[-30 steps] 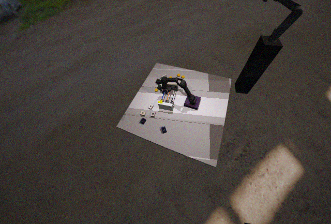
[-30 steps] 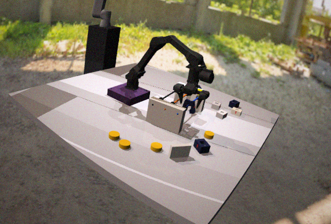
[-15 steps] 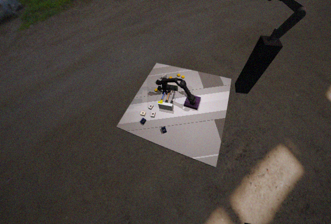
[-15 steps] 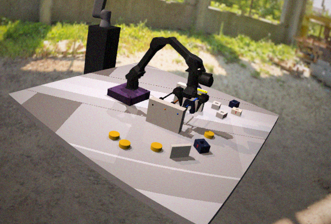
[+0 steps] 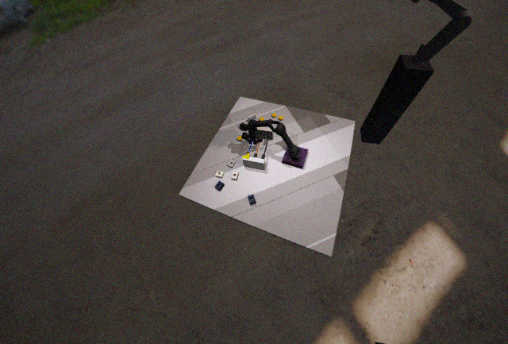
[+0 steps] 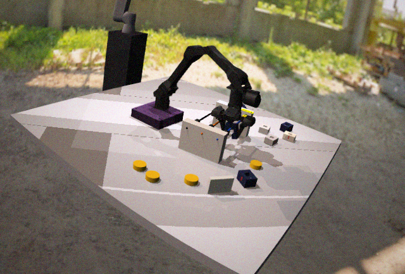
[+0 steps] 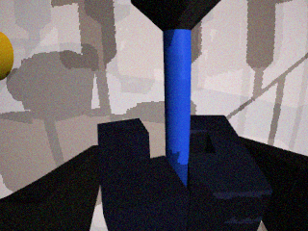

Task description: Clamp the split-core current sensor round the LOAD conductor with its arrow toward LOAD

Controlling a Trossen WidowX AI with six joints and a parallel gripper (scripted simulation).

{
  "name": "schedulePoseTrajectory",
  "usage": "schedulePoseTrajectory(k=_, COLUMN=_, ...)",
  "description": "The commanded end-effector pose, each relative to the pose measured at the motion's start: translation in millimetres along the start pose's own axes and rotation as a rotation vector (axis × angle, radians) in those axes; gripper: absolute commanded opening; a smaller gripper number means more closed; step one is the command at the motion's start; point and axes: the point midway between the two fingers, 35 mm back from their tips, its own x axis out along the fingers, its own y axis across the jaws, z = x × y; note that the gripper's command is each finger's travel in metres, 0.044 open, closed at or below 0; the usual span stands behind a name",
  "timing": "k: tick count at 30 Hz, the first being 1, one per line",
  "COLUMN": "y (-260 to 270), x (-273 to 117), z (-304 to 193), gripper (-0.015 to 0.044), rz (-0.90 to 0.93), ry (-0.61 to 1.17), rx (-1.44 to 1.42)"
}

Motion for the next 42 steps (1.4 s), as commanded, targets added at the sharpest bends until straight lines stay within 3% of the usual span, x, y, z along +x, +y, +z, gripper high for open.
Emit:
schedulePoseTrajectory(k=1, y=0.2, x=-0.6, z=0.0, gripper=0.0295, rz=0.001, ry=0.000, rx=0.000)
schedulePoseTrajectory(k=11, y=0.2, x=-0.6, z=0.0, gripper=0.0228, rz=0.001, ry=0.000, rx=0.000)
schedulePoseTrajectory(k=20, y=0.2, x=-0.6, z=0.0, gripper=0.0000, rz=0.001, ry=0.000, rx=0.000)
schedulePoseTrajectory(k=42, y=0.2, x=-0.6, z=0.0, gripper=0.0000, rz=0.001, ry=0.000, rx=0.000)
